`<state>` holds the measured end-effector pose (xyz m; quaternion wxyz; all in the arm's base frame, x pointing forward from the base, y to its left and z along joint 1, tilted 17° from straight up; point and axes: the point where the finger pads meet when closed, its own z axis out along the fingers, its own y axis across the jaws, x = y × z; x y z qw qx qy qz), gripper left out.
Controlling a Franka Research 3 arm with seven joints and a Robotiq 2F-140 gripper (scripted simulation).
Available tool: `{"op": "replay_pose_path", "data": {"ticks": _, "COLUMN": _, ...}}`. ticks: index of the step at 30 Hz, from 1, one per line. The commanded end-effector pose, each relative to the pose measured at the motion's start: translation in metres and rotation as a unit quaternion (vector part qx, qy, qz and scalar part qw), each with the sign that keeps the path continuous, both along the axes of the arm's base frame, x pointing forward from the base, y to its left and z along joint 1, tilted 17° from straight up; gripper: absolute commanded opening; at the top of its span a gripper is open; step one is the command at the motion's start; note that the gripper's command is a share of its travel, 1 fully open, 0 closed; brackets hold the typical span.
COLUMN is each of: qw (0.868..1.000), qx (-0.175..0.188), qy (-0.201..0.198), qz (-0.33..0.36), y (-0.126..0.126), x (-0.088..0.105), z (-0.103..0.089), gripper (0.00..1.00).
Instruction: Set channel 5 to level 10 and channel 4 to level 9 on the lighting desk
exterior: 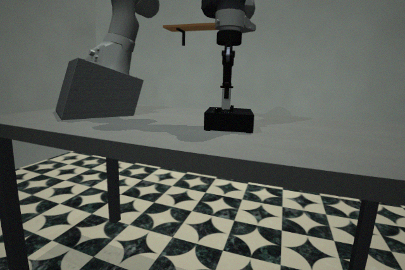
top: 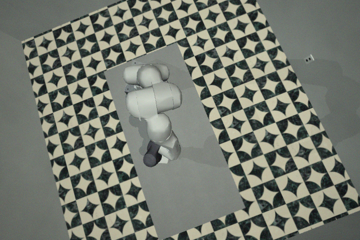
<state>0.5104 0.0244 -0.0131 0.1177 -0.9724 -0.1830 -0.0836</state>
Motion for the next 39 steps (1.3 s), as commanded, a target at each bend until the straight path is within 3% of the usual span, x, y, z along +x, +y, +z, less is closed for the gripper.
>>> {"op": "replay_pose_path", "data": {"ticks": 1, "qw": 1.000, "qx": 0.000, "qy": 0.000, "qz": -0.002, "y": 0.0008, "x": 0.0015, "z": 0.0003, "gripper": 0.00}}
{"op": "replay_pose_path", "data": {"ticks": 39, "qw": 1.000, "qx": 0.000, "qy": 0.000, "qz": -0.002, "y": -0.0013, "x": -0.0040, "z": -0.0007, "gripper": 0.00}}
